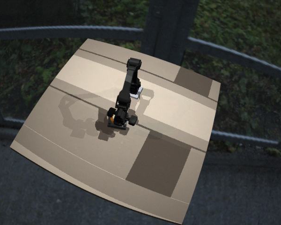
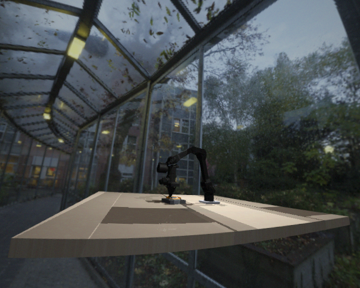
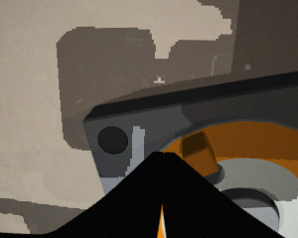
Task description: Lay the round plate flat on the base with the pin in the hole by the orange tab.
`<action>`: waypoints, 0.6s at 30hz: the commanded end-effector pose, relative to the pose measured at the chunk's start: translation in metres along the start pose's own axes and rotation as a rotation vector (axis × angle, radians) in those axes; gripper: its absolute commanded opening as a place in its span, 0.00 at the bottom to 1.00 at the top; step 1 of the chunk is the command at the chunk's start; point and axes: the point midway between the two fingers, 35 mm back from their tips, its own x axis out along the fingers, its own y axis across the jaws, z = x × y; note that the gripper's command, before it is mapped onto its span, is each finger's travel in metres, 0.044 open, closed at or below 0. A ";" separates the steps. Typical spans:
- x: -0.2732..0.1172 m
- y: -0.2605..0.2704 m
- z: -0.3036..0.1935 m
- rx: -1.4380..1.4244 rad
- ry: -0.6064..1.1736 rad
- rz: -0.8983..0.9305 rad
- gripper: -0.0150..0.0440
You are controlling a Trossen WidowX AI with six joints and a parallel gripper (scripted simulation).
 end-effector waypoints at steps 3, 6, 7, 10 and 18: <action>0.000 -0.009 0.006 0.002 0.003 -0.004 0.25; 0.000 -0.012 0.008 0.002 0.003 -0.005 0.25; 0.000 -0.013 0.008 0.002 0.003 -0.005 0.25; 0.000 -0.016 0.010 0.002 0.003 -0.005 0.25; -0.001 -0.025 0.013 0.002 0.002 -0.006 0.25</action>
